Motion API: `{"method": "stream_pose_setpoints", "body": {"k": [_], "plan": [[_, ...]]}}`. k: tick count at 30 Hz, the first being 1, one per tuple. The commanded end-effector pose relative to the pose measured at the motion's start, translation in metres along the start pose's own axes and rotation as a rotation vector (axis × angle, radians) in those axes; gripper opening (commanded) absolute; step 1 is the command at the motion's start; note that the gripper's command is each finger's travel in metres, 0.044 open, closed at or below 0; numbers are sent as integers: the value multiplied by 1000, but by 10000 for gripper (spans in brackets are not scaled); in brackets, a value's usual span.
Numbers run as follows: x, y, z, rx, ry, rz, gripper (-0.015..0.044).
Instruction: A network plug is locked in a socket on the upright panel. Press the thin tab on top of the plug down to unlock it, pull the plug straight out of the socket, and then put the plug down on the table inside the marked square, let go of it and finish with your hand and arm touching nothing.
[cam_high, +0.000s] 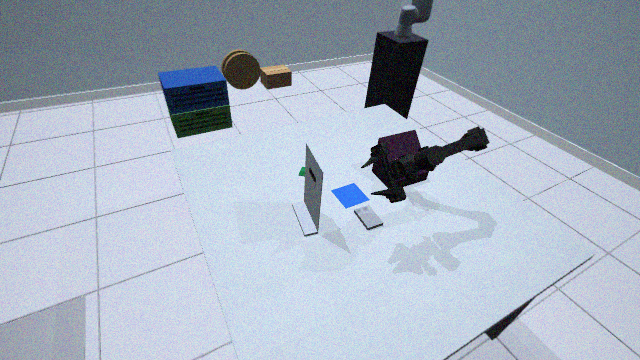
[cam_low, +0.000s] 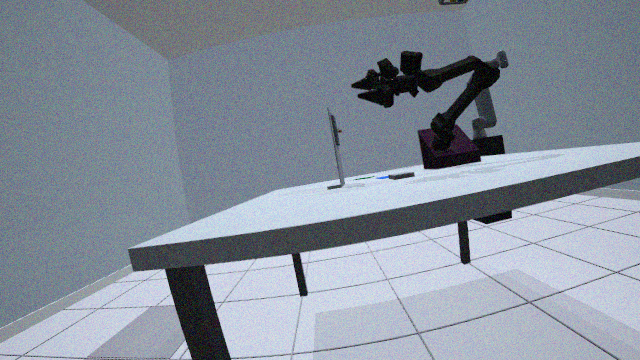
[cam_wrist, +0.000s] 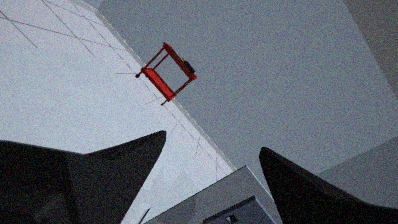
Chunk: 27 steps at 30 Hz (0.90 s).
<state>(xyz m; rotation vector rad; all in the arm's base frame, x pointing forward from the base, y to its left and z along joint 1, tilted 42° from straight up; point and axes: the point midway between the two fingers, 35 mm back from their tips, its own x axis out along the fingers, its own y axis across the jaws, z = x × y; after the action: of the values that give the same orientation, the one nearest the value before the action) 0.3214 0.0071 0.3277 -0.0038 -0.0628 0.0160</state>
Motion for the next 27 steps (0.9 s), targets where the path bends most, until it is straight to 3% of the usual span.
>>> {"method": "stream_pose_setpoints", "body": {"k": [1, 9, 27], "plan": [[0, 0, -1, -5, 2, -2, 374], [-10, -14, -49, -221, 96, -83, 164], [-55, -46, -162, -776, 394, -192, 156]]}}
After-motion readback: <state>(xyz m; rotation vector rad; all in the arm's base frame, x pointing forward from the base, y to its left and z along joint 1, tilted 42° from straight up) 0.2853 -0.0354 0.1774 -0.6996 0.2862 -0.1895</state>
